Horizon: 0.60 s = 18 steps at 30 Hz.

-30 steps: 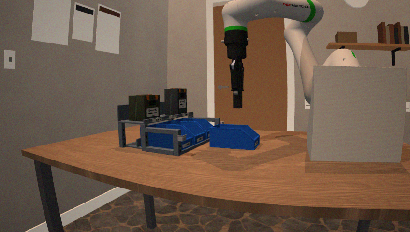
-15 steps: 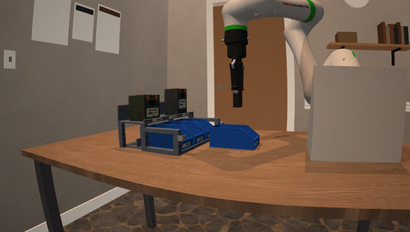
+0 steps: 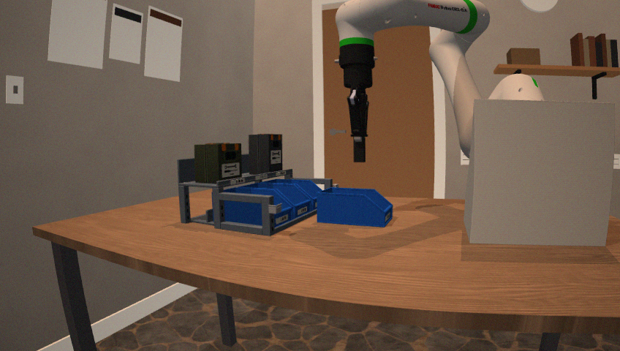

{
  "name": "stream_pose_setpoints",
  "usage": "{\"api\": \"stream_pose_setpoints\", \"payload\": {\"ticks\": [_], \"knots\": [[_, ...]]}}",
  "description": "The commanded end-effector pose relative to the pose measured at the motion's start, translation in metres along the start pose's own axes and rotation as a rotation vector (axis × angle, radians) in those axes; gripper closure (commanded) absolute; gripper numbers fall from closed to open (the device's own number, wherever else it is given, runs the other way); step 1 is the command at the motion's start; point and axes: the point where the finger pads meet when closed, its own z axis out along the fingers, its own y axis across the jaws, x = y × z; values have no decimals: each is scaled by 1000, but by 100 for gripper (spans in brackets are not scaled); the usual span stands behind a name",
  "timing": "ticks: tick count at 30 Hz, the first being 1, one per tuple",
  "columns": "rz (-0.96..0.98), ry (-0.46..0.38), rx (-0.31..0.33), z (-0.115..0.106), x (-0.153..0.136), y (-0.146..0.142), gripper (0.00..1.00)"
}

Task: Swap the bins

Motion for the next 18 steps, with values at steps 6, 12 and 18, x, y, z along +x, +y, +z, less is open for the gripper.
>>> {"api": "stream_pose_setpoints", "payload": {"ticks": [6, 12, 18], "knots": [[0, -2, 0, -1, -1, 0, 90], [5, -2, 0, -1, -1, 0, 90], [64, -2, 0, -1, -3, 2, 90]]}}
